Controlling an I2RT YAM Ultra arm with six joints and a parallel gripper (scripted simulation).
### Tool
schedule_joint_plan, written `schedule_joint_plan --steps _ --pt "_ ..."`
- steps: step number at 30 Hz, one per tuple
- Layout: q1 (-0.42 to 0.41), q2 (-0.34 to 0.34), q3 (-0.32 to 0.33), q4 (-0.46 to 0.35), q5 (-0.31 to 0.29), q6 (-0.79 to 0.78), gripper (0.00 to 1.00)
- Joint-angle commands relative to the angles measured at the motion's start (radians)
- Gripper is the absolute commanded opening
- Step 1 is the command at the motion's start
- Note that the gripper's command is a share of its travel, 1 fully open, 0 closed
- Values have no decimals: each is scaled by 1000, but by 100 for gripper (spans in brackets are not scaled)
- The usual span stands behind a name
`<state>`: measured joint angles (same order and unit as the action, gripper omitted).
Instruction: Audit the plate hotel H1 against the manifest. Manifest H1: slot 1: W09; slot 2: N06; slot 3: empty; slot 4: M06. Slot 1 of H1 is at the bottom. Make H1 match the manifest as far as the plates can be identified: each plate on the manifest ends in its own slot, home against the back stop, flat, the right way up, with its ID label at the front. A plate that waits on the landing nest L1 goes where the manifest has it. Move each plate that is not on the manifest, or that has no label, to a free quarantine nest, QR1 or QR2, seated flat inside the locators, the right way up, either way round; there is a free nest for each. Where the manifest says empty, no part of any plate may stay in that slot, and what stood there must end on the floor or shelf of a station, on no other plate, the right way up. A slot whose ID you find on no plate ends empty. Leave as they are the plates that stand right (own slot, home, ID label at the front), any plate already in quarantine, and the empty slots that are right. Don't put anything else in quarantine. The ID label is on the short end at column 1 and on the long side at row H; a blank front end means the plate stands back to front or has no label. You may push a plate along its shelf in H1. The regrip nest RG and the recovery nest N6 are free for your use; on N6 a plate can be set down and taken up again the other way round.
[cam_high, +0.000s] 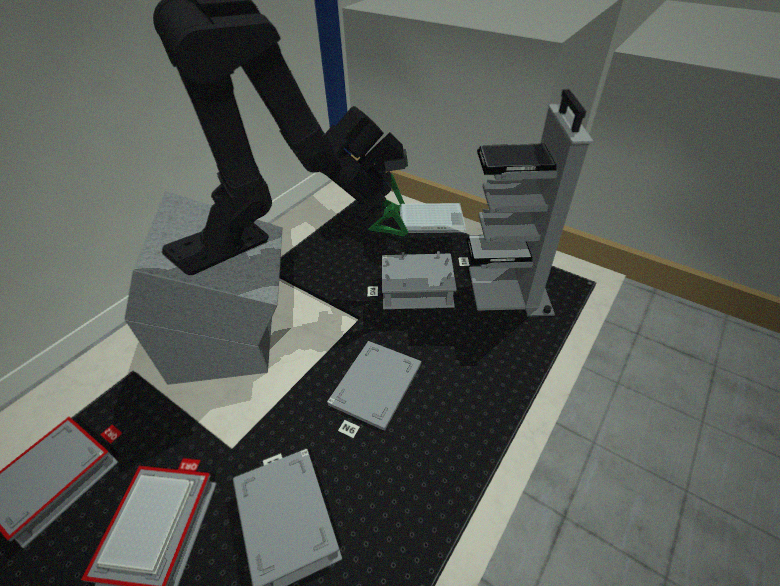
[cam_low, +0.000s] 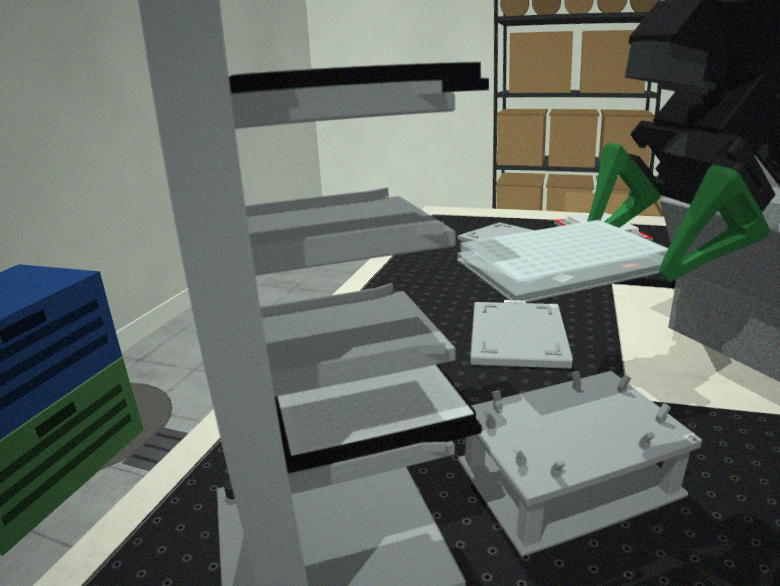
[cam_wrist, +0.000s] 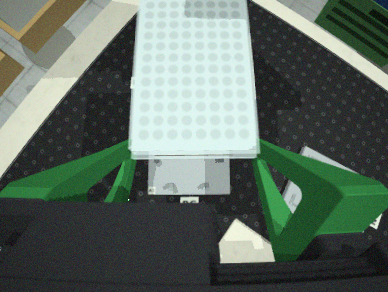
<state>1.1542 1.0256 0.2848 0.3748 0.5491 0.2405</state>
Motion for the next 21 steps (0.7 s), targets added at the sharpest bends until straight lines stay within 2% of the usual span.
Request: schedule_joint_plan --steps 1,21 --pt "-12 17 42 31 -14 -9 86" --pt "-62 77 97 46 -61 -28 86"
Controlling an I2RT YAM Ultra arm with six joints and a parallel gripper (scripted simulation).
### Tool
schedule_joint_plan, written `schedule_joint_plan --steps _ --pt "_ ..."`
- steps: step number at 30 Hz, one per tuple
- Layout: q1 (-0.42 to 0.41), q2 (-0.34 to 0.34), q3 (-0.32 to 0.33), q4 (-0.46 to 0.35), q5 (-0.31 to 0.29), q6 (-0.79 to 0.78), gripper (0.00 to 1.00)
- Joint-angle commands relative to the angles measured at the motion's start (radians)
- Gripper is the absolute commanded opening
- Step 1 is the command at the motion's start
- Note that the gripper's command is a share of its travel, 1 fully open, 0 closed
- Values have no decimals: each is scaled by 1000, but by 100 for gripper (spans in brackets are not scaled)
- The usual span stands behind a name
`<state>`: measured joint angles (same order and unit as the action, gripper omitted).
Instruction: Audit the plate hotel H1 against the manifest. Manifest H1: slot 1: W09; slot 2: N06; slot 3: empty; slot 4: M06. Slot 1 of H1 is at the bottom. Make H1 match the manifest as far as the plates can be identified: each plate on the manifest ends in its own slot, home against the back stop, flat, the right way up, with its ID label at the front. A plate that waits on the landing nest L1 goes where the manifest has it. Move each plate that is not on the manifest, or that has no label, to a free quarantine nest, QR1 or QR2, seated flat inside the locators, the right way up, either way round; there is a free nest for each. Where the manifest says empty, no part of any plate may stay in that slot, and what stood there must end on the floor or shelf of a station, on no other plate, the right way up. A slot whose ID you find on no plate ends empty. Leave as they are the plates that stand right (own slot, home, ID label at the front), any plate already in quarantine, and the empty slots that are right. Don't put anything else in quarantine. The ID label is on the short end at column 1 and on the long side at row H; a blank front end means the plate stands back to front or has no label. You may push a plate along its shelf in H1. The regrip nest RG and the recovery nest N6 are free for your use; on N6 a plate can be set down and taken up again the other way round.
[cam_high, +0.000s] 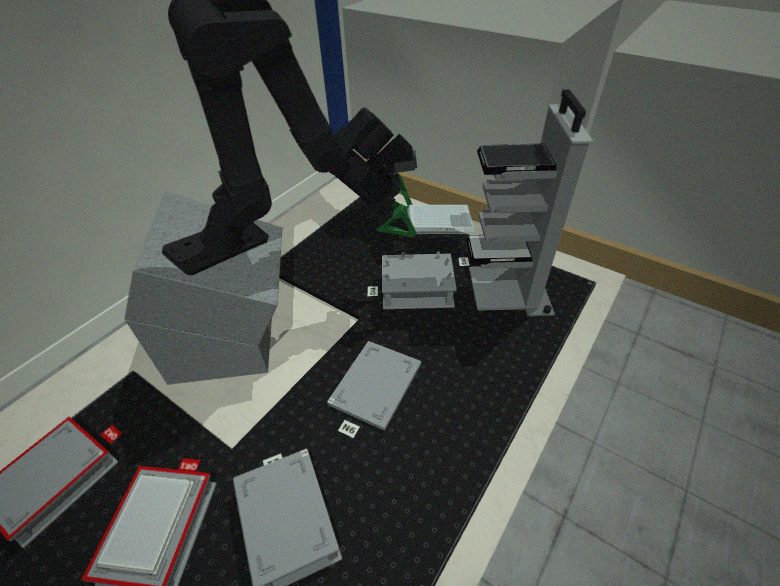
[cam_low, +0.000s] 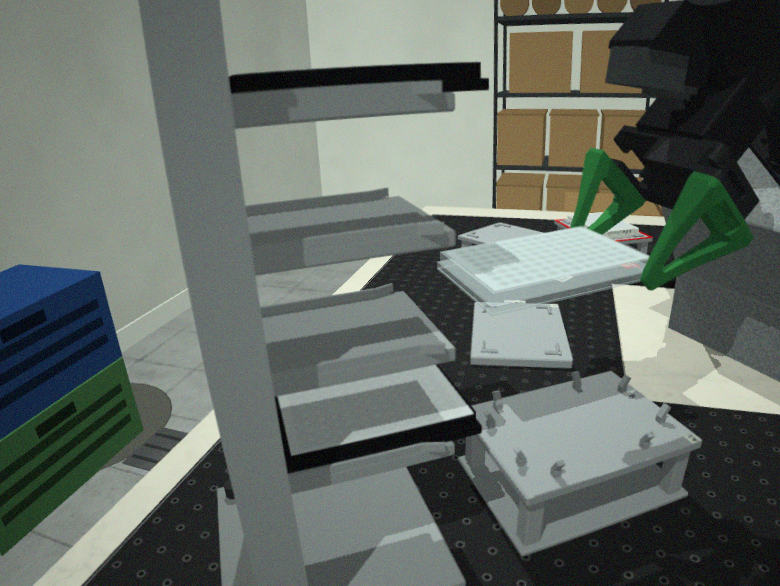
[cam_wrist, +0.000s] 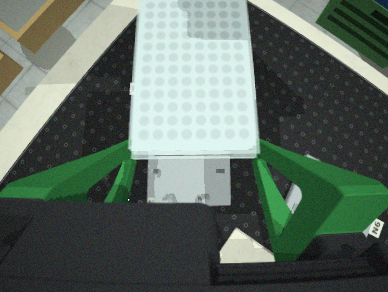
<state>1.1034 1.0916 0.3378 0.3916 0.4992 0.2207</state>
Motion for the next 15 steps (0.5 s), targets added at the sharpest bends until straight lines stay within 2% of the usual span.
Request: schedule_joint_plan --steps 1,15 --pt "-14 14 48 30 -13 -9 86" --pt "-43 53 87 34 -41 -20 86"
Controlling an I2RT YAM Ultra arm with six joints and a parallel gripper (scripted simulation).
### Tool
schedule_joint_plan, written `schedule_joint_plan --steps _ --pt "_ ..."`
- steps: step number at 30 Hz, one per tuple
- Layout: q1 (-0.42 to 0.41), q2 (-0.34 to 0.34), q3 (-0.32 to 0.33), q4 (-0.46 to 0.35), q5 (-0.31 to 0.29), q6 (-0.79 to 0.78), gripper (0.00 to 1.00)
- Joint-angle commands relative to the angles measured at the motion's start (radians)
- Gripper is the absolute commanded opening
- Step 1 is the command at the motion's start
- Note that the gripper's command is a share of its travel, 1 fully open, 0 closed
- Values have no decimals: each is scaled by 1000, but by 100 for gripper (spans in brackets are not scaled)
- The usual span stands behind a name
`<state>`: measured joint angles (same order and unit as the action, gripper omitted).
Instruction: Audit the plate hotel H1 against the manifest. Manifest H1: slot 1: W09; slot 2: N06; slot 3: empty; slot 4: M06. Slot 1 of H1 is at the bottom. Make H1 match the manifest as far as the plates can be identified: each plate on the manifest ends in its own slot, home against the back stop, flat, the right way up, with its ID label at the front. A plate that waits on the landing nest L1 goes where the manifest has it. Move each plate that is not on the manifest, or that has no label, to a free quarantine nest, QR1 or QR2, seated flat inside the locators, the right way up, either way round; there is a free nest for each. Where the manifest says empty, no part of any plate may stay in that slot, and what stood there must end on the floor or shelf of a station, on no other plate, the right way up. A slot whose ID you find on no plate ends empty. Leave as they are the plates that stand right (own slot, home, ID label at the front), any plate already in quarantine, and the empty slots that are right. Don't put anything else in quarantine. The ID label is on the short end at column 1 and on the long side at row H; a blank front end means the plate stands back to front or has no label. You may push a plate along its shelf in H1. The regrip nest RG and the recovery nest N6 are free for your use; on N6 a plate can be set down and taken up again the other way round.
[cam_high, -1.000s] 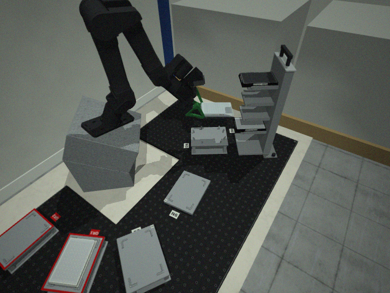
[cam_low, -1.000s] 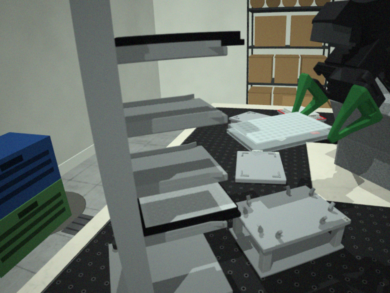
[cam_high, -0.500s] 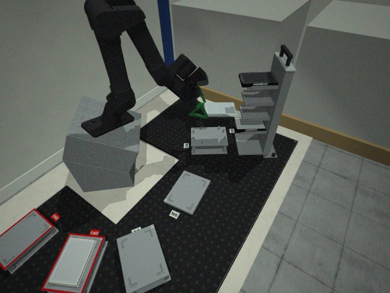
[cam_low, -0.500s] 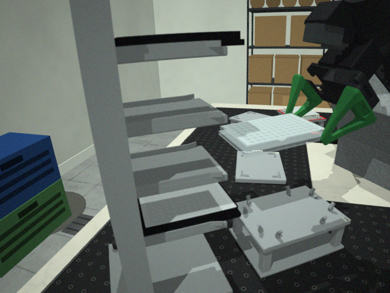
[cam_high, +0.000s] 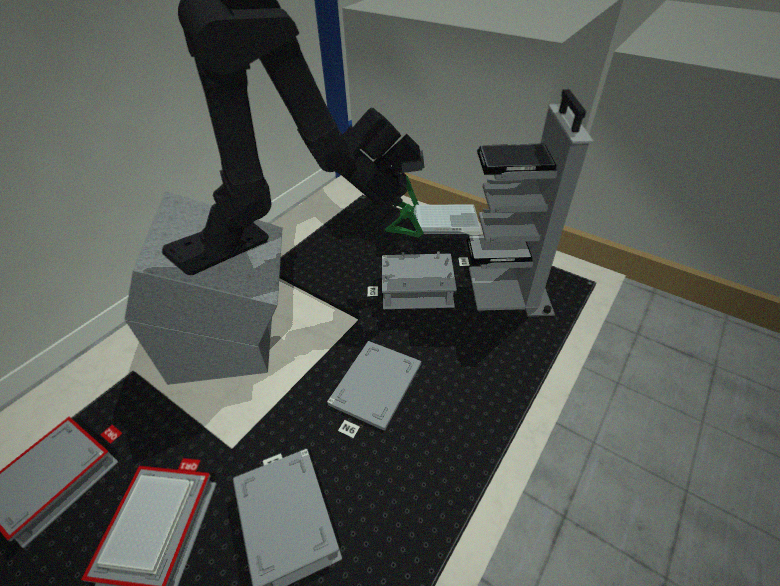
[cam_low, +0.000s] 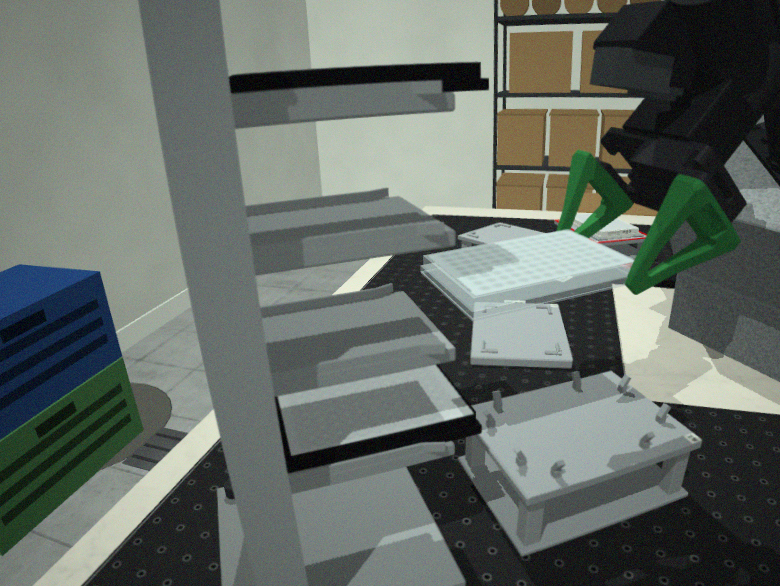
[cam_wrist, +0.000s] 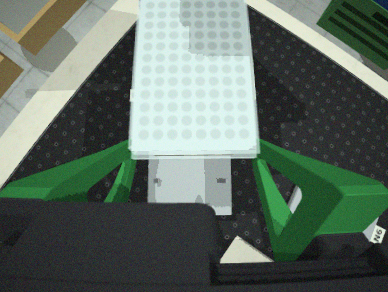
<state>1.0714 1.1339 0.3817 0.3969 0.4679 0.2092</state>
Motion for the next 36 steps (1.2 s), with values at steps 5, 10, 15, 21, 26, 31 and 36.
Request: schedule_joint_plan --steps 5,10,15,21,26,31,36 --pt "-22 25 60 28 -21 -12 86" --pt "-33 40 77 28 -31 -16 86" --pt "-39 49 87 28 -37 -18 86" --pt "-52 68 108 28 -49 -22 86" --pt "-46 60 113 28 -51 -21 86" --pt "-47 68 113 30 -49 -21 86" --pt "-48 76 113 31 -49 -21 86"
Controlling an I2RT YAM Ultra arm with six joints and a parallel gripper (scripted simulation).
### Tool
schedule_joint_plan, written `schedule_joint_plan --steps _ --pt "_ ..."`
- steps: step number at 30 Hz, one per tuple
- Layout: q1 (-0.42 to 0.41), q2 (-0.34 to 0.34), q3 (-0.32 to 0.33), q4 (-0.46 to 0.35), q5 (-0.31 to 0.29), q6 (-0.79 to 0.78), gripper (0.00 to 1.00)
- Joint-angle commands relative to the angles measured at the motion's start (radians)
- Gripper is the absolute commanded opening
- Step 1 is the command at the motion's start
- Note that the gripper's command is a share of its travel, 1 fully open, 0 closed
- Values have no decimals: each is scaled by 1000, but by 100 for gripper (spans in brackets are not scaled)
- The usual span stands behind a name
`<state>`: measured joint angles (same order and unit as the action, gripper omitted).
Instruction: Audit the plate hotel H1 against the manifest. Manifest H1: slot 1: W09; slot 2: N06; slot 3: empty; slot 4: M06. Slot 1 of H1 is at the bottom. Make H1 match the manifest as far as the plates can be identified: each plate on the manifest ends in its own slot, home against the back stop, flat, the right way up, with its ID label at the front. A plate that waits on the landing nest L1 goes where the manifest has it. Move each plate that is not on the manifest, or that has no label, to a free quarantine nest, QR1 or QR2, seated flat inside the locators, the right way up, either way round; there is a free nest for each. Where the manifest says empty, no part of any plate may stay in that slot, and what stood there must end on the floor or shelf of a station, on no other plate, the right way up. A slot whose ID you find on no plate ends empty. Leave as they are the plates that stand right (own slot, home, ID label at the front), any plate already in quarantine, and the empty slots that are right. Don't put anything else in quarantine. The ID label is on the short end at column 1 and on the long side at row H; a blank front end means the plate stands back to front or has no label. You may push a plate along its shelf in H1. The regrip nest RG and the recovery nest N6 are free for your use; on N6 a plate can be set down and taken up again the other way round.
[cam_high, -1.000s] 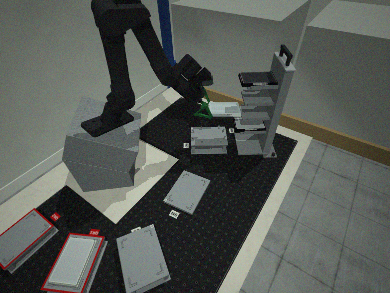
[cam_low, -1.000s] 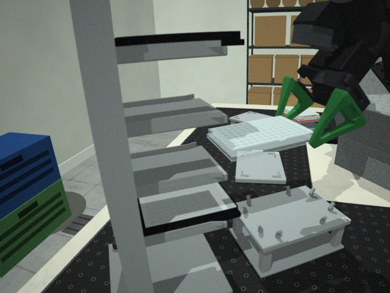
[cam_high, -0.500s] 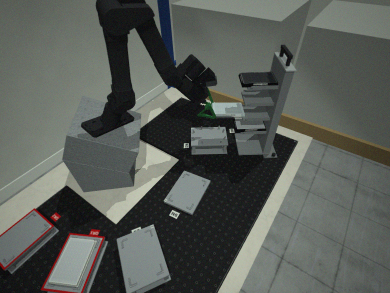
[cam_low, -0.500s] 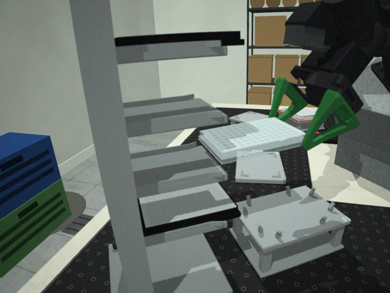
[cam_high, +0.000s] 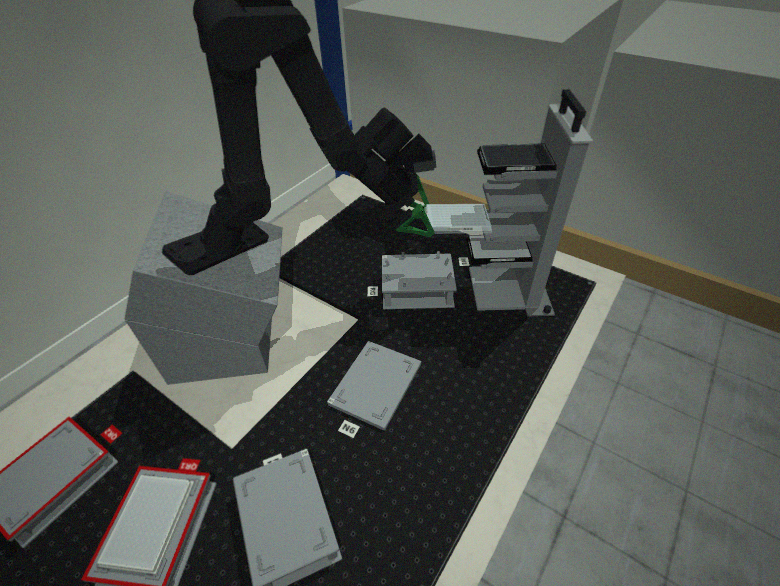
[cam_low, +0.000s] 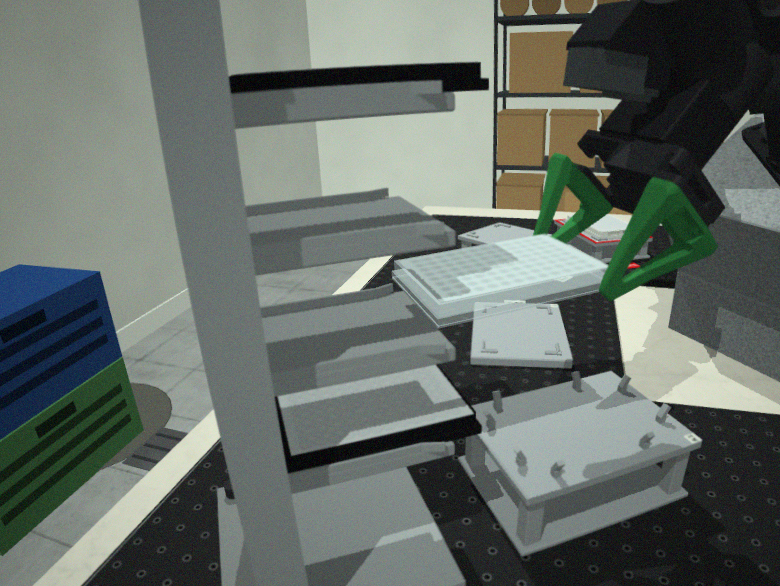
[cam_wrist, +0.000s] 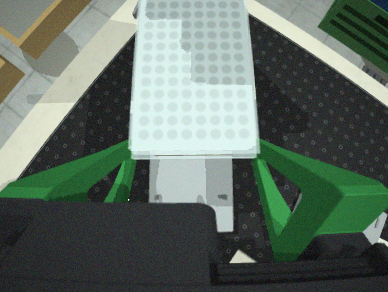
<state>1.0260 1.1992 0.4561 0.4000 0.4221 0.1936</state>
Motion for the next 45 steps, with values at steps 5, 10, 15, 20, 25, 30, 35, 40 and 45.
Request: schedule_joint_plan --steps 5,10,15,20,25,30,35,40,45 --pt "-3 13 38 30 -3 -5 86" --pt "-4 -3 38 31 -3 -5 86" --pt "-4 -3 38 31 -3 -5 86" --pt "-4 -3 38 31 -3 -5 86" --pt "-12 17 42 32 -9 -8 86" --pt "-14 23 48 33 -12 -9 86" --pt "-22 31 58 30 -18 -11 86" --pt "-29 46 70 35 -25 -13 86" --pt "-35 58 81 37 -31 -15 86"
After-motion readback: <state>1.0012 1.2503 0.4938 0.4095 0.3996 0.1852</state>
